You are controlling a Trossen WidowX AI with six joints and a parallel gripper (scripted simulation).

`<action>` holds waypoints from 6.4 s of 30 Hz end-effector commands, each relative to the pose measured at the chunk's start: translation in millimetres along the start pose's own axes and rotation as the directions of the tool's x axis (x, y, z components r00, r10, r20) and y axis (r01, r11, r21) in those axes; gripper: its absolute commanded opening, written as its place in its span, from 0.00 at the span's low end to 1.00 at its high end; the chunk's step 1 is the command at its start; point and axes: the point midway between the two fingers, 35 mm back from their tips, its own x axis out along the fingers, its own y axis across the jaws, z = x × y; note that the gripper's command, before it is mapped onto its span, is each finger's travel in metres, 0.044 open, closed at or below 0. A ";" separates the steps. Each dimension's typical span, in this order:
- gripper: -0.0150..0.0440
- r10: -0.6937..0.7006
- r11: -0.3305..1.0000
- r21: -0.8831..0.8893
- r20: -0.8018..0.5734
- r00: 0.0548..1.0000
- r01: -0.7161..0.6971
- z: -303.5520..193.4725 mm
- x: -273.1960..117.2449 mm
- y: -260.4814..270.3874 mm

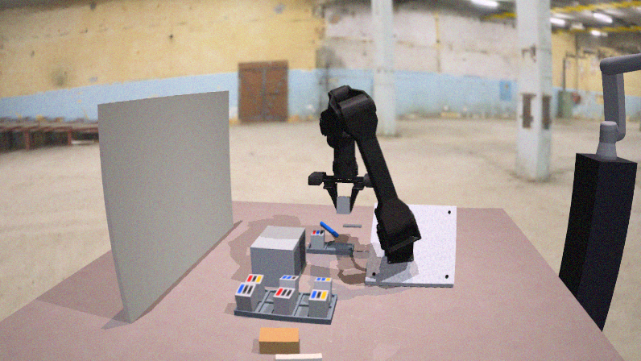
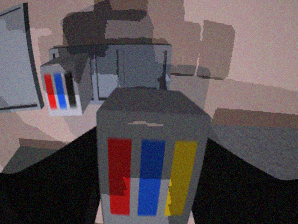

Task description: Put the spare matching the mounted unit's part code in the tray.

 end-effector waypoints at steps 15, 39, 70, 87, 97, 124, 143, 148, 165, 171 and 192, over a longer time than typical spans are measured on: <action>0.25 0.001 1.000 -0.025 0.026 1.000 -0.001 -1.3 -55.2 16.9; 0.25 0.013 0.999 -0.037 0.046 0.999 -0.011 10.9 -59.6 121.0; 0.25 0.036 0.999 -0.007 0.034 0.999 -0.036 7.8 -43.5 178.8; 0.25 0.034 0.999 -0.008 0.032 0.999 -0.034 9.4 -30.1 181.4; 0.25 0.033 0.999 -0.009 0.031 0.999 -0.032 10.2 -22.2 182.7; 0.25 0.029 1.000 -0.011 0.028 0.999 -0.029 11.7 -0.8 185.3; 0.25 0.027 1.000 -0.012 0.026 0.999 -0.026 12.3 14.4 186.3; 0.25 0.026 1.000 -0.012 0.025 0.999 -0.026 12.4 18.4 186.4; 0.25 0.023 1.000 -0.013 0.023 0.999 -0.023 12.4 31.9 186.6; 0.25 0.023 1.000 -0.014 0.022 1.000 -0.022 12.3 36.7 186.5; 0.25 0.019 1.000 -0.015 0.019 1.000 -0.019 11.7 53.3 185.6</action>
